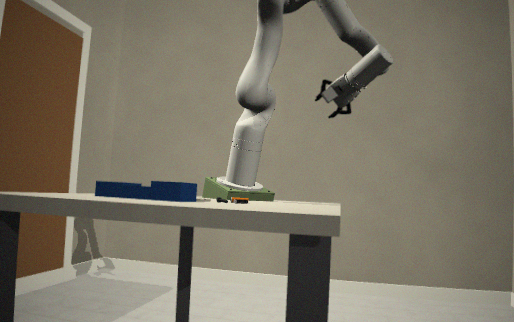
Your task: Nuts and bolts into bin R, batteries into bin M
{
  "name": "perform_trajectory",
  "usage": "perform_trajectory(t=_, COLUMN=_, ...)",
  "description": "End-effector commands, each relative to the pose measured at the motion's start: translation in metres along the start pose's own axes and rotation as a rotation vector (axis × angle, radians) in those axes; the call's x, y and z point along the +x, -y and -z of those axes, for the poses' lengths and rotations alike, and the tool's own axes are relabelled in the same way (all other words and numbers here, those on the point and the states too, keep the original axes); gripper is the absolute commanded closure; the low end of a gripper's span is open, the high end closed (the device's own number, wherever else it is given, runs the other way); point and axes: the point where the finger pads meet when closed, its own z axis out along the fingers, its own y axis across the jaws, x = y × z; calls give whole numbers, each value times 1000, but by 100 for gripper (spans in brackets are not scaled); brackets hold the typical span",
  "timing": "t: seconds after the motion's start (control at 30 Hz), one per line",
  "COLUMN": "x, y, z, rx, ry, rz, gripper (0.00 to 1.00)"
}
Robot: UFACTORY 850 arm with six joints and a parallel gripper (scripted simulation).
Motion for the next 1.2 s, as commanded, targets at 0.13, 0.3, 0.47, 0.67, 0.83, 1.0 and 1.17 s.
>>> perform_trajectory(t=0.13, x=20, y=38, z=-24, rx=1, ry=0, rz=1, gripper=93)
perform_trajectory(t=0.3, x=36, y=71, z=-45, rx=1, ry=0, rz=0, gripper=93)
perform_trajectory(t=0.47, x=50, y=96, z=-61, rx=1, ry=0, rz=0, gripper=93)
perform_trajectory(t=0.67, x=64, y=125, z=-80, rx=1, ry=0, rz=0, gripper=93)
perform_trajectory(t=0.83, x=64, y=125, z=-80, rx=1, ry=0, rz=0, gripper=93)
perform_trajectory(t=1.0, x=82, y=129, z=-63, rx=64, ry=39, rz=37, gripper=93)
perform_trajectory(t=1.17, x=102, y=136, z=-50, rx=129, ry=70, rz=71, gripper=93)
